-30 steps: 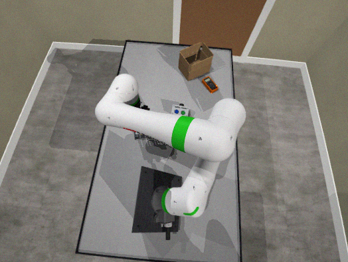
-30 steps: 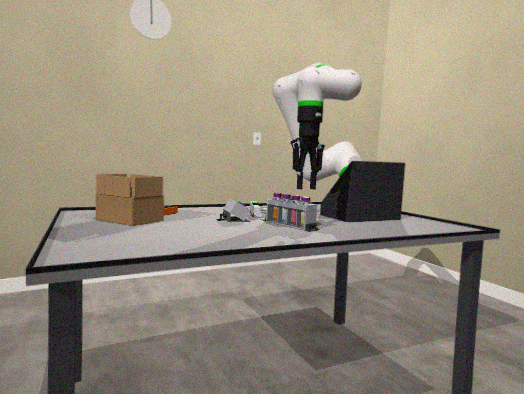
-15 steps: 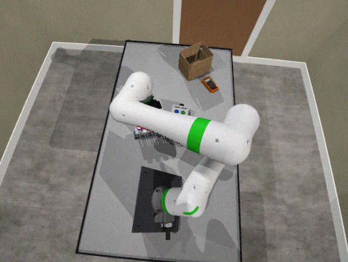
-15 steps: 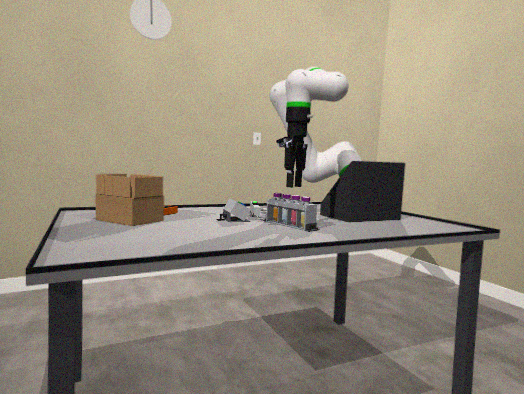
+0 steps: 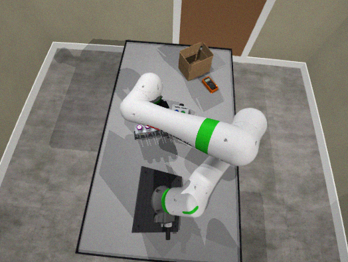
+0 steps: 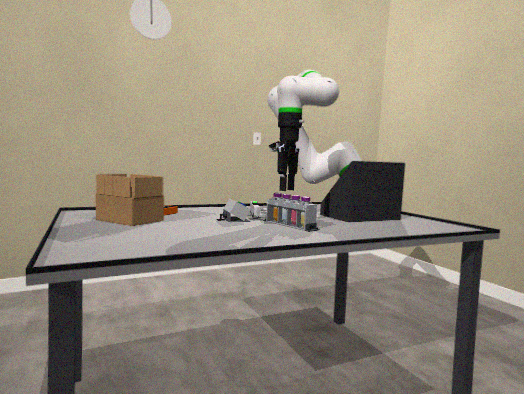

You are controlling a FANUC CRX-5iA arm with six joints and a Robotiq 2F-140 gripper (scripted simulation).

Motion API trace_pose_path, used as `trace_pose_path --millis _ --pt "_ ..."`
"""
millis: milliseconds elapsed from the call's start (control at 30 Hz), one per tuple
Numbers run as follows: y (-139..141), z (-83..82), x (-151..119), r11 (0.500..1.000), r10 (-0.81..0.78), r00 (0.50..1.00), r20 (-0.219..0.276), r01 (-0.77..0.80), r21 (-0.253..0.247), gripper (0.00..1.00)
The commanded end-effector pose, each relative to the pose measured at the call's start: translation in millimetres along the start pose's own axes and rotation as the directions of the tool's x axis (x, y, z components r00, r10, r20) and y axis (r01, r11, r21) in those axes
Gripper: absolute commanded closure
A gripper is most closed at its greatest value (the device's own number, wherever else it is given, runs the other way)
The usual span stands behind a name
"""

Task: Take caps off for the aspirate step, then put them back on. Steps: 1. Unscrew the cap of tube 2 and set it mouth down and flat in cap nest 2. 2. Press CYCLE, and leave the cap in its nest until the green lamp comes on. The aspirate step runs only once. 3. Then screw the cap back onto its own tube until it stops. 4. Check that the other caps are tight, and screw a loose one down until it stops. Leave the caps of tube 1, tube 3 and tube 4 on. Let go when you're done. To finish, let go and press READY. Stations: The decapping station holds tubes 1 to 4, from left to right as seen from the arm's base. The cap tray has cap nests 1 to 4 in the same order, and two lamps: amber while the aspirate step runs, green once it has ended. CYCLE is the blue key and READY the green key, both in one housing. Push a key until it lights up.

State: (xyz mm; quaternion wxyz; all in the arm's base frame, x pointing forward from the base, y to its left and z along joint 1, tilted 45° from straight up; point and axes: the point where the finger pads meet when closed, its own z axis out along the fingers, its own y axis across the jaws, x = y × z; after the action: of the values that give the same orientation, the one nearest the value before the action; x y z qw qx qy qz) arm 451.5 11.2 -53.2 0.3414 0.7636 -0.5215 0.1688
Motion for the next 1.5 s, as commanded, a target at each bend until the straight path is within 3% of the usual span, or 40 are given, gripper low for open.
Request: trace_pose_path --millis 0,100,1100,1133,1467 --pt "-1 8.4 0 1.000 0.000 1.000 0.000 0.000 0.002 0.59" --pt "-1 16.9 0 1.000 0.000 1.000 0.000 0.000 0.002 0.59" --pt "-1 26.9 0 1.000 0.000 1.000 0.000 0.000 0.002 0.59" --pt "-1 26.9 0 1.000 0.000 1.000 0.000 0.000 0.002 0.70" --pt "-1 26.8 0 1.000 0.000 1.000 0.000 0.000 0.002 0.70"
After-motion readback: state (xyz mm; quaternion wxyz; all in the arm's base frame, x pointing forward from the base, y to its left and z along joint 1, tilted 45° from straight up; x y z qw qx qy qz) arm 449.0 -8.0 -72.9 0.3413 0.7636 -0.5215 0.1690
